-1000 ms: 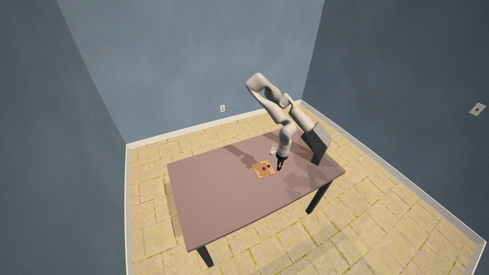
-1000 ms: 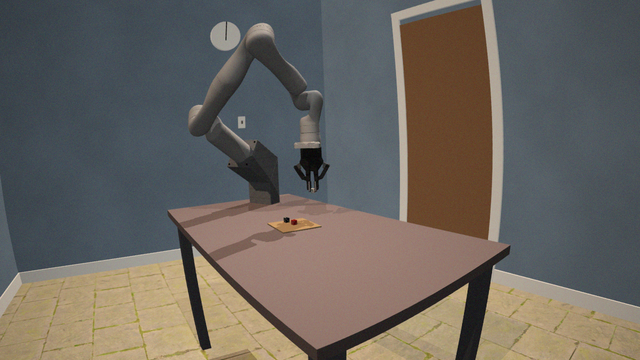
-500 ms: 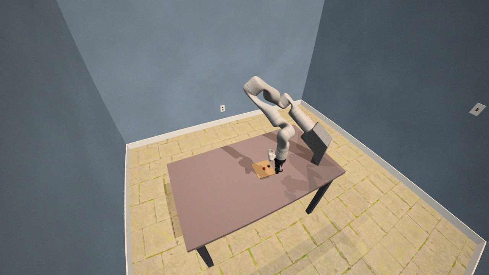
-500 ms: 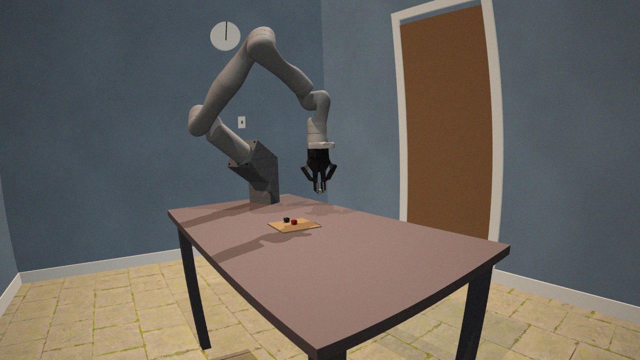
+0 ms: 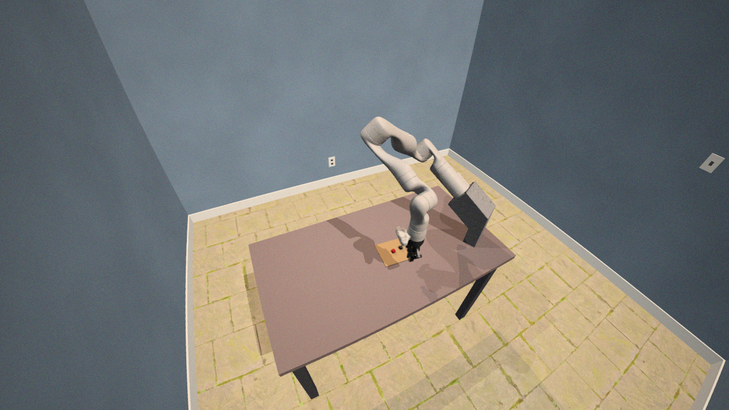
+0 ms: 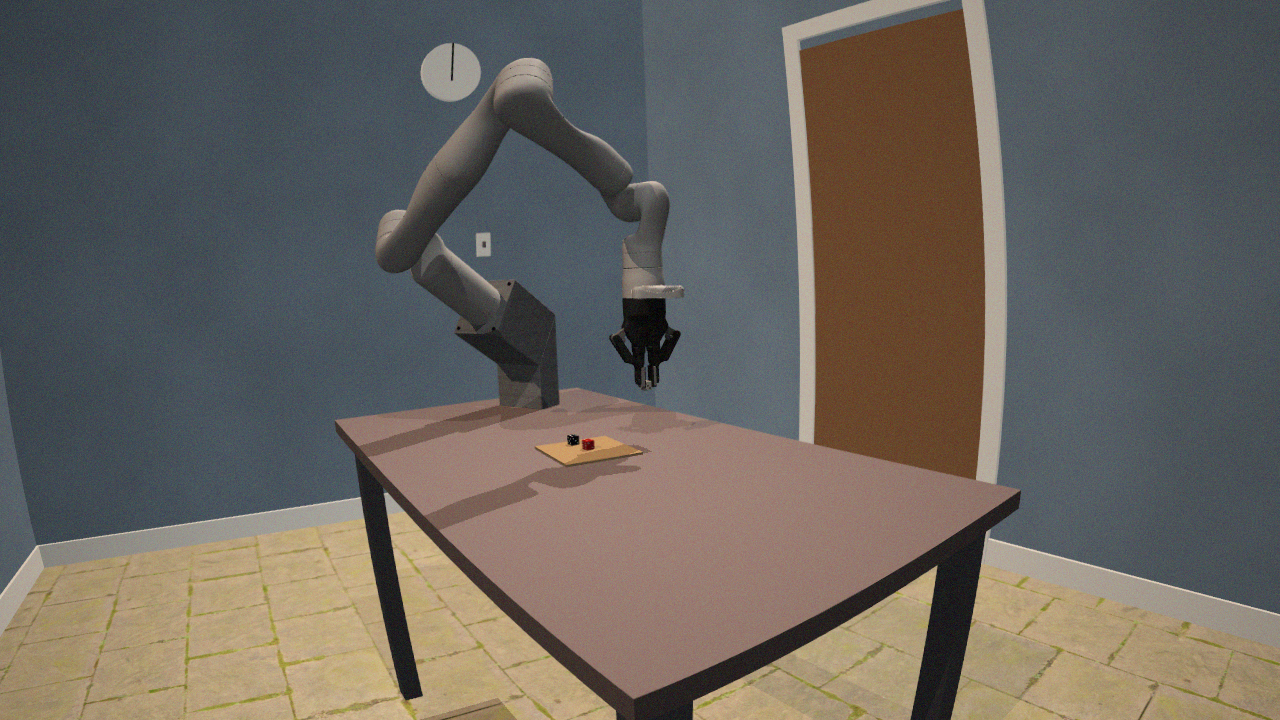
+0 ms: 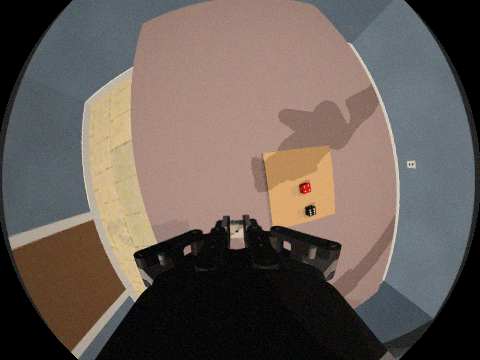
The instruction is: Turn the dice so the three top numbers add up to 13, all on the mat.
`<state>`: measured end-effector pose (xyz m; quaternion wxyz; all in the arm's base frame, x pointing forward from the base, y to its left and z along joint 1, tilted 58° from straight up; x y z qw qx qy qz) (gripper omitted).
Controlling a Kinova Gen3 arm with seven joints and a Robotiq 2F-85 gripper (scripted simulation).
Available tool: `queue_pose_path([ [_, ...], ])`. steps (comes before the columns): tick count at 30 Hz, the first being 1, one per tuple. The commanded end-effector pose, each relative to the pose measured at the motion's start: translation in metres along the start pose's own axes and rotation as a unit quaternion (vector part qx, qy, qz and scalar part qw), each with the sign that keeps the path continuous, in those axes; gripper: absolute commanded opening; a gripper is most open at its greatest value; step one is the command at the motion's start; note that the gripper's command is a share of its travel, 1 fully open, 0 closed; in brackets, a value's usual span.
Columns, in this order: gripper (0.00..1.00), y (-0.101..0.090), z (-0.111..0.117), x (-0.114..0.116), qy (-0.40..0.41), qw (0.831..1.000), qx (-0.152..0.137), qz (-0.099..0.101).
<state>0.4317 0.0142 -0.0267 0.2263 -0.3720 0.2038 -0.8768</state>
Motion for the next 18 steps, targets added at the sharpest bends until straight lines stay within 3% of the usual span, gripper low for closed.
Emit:
queue_pose_path([
  [1,0.11,0.0009,0.0001,-0.0015,-0.014,1.0,-0.003,-0.003],
  [18,0.11,0.0011,0.0009,-0.0023,-0.023,1.0,0.0,-0.003],
])
Point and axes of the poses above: the point where the finger pads meet when closed, its own y axis out along the fingers, its own x axis across the jaws, z = x × y, the point moved 2 cm from there along -y, back along the fingers, and after that the axes turned 12 degrees about y, right-handed, at the moved point
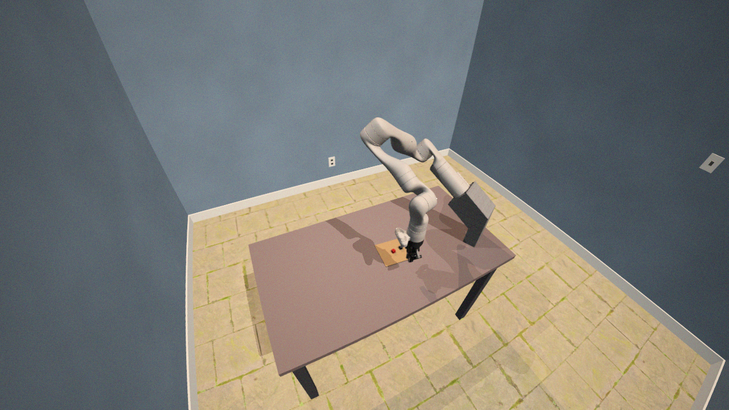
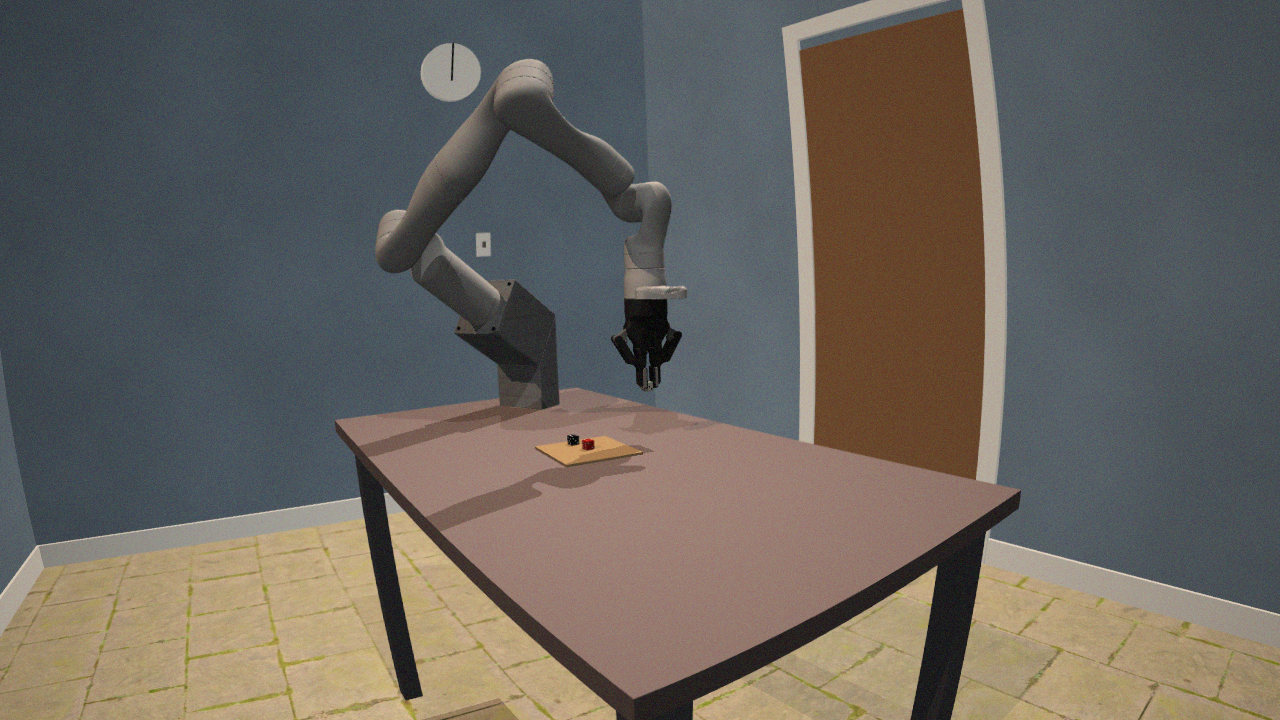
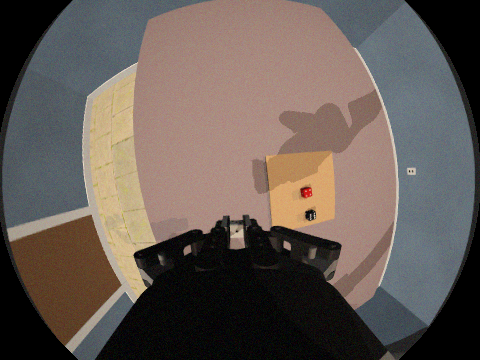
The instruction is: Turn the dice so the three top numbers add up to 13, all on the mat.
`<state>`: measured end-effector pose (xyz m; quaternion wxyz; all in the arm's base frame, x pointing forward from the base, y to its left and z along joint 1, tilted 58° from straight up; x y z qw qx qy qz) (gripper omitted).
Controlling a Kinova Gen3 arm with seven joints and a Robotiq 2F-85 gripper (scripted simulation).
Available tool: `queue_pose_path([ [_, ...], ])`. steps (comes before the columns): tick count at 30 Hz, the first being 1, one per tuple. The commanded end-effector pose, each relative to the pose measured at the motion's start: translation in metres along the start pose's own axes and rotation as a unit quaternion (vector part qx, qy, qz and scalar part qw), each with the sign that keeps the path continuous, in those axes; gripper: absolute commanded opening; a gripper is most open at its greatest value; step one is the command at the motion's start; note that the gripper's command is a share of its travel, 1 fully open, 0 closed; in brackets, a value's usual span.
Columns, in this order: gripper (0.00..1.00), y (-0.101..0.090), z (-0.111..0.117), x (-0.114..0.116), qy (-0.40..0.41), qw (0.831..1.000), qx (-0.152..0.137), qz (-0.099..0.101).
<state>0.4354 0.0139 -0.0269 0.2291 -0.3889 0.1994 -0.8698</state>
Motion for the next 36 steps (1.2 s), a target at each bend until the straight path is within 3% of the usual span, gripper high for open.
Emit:
queue_pose_path([
  [1,0.11,0.0,-0.002,0.0,-0.004,1.0,0.002,-0.001],
  [9,0.11,0.0,-0.004,0.0,-0.004,1.0,0.025,0.003],
  [14,0.11,0.0,-0.006,0.001,-0.005,0.998,0.064,0.013],
  [24,0.11,0.003,-0.014,0.002,-0.005,0.982,0.185,0.038],
  [26,0.11,0.003,-0.014,0.002,-0.005,0.982,0.185,0.038],
  [36,0.11,0.008,-0.024,0.004,-0.005,0.937,0.342,0.072],
])
Point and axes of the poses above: the point where the finger pads meet when closed, its own y axis out along the fingers, its own x axis across the jaws, z = x × y, the point moved 2 cm from there along -y, back along the fingers, and after that the axes turned 12 degrees about y, right-handed, at the moved point
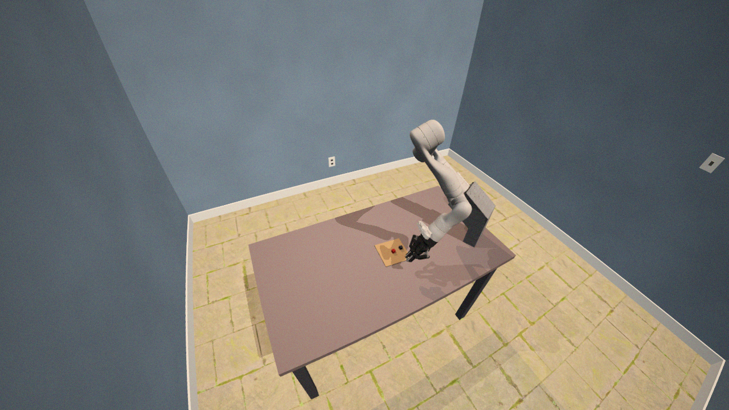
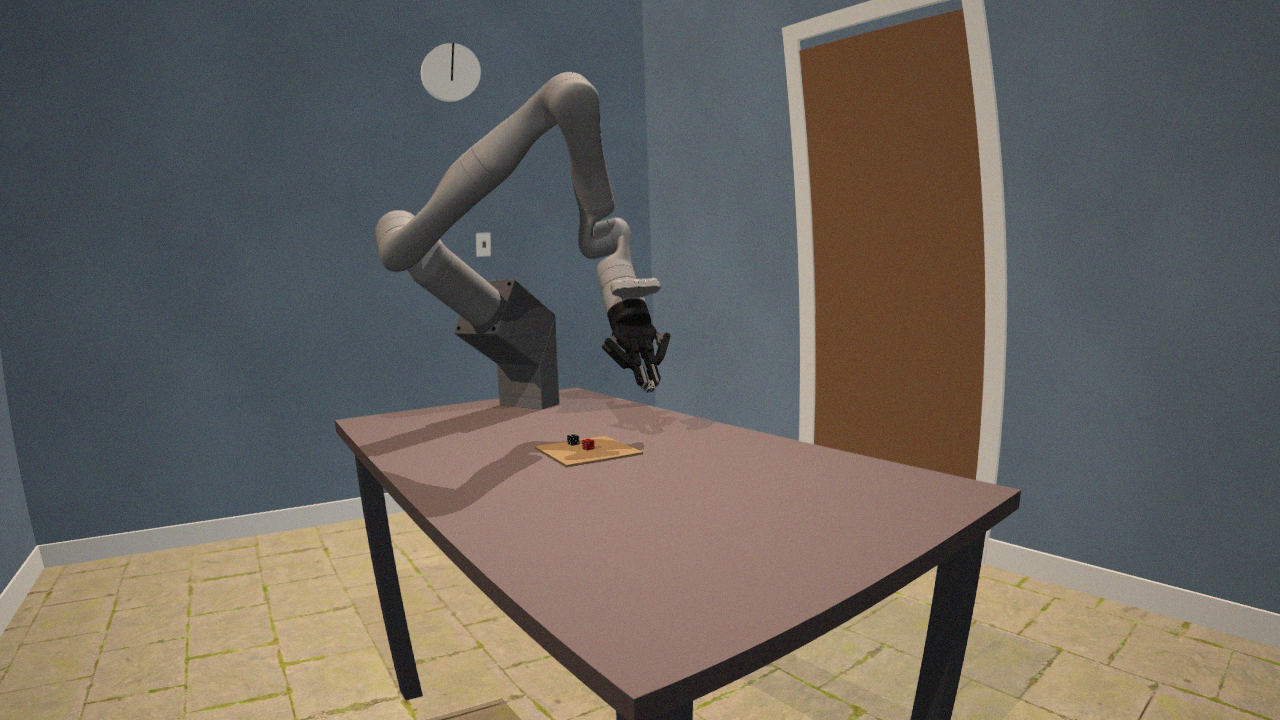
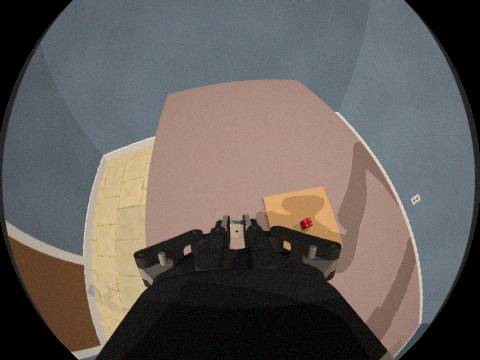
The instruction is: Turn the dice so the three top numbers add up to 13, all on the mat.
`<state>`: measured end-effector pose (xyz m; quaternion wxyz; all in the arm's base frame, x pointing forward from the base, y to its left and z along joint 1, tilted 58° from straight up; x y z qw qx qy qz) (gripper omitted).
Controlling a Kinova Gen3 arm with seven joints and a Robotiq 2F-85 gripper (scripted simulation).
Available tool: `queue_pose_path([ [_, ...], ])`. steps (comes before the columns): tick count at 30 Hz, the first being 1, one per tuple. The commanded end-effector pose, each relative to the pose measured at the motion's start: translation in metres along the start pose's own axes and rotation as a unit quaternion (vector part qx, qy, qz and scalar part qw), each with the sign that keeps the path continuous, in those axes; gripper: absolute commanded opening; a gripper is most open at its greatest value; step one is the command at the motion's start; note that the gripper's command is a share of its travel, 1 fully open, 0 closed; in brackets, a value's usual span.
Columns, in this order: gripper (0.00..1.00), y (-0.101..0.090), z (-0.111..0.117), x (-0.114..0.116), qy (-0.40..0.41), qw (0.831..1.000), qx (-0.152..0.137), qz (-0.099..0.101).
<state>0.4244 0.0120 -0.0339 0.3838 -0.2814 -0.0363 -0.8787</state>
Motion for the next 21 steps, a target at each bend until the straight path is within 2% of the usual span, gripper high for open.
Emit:
queue_pose_path([
  [1,0.11,-0.0026,-0.0136,0.0019,-0.016,0.997,0.07,0.02],
  [5,0.11,-0.0036,-0.0168,0.002,-0.015,0.99,0.136,0.038],
  [7,0.11,-0.0036,-0.0168,0.002,-0.015,0.99,0.136,0.038],
  [12,0.11,-0.004,-0.02,0.0026,-0.015,0.98,0.193,0.053],
  [16,0.11,-0.0039,-0.0217,0.0034,-0.015,0.974,0.217,0.058],
  [21,0.11,-0.004,-0.0224,0.0036,-0.015,0.972,0.226,0.061],
])
Point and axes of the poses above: the point where the finger pads meet when closed, its own y axis out along the fingers, its own x axis across the jaws, z = x × y, the point moved 2 cm from there along -y, back along the fingers, and after that the axes turned 12 degrees about y, right-handed, at the moved point
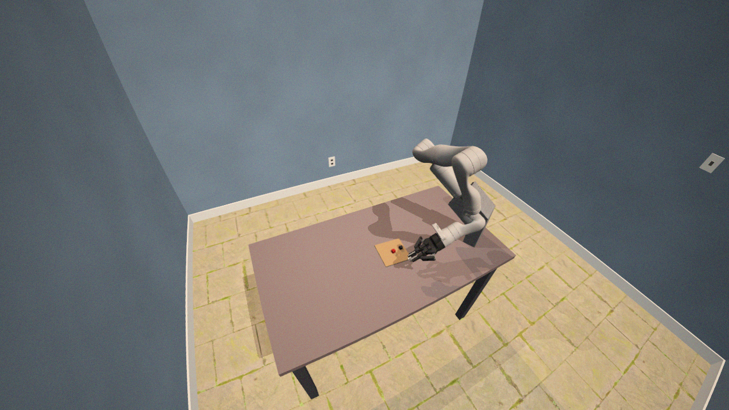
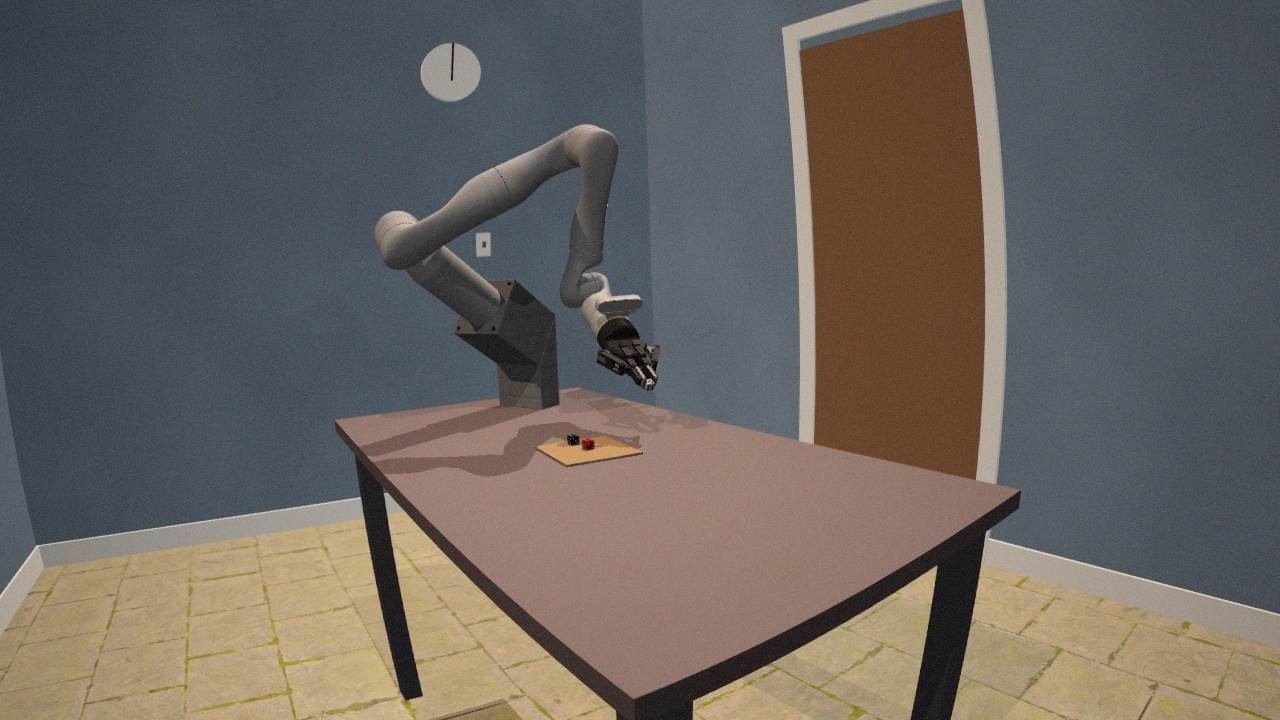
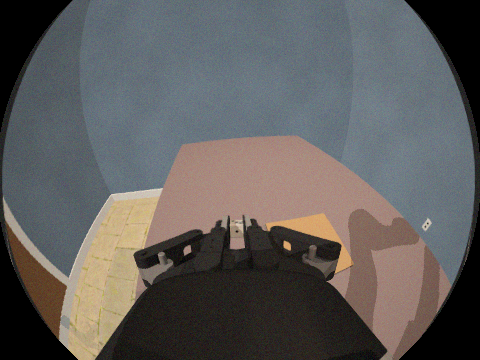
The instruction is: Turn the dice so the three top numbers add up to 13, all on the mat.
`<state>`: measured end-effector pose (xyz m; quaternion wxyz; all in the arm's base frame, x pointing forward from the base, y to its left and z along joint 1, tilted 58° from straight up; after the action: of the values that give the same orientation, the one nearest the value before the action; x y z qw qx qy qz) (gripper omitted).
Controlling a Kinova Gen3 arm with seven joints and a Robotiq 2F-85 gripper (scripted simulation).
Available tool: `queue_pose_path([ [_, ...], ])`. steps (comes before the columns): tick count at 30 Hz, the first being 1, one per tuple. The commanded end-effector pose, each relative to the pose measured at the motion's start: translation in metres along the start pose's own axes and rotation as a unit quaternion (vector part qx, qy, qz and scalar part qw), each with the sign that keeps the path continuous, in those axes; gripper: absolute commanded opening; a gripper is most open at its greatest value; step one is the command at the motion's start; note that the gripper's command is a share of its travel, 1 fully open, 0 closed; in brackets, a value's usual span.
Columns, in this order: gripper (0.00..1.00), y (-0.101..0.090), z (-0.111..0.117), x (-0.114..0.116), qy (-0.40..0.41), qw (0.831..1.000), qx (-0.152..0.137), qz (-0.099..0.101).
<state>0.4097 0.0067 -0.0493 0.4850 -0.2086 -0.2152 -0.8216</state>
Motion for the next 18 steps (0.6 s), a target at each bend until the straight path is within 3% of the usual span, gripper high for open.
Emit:
queue_pose_path([
  [1,0.11,0.0,-0.001,0.0,0.002,1.0,0.011,0.003],
  [11,0.11,0.001,-0.004,0.001,0.002,1.0,0.011,0.0],
  [18,0.11,0.011,-0.02,0.004,0.002,1.0,0.011,-0.002],
])
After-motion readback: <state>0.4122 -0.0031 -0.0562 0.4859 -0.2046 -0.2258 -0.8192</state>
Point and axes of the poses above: the point where the finger pads meet when closed, its own y axis out along the fingers, its own x axis across the jaws, z = x × y, the point moved 2 cm from there along -y, back along the fingers, and after that the axes turned 12 degrees about y, right-handed, at the moved point
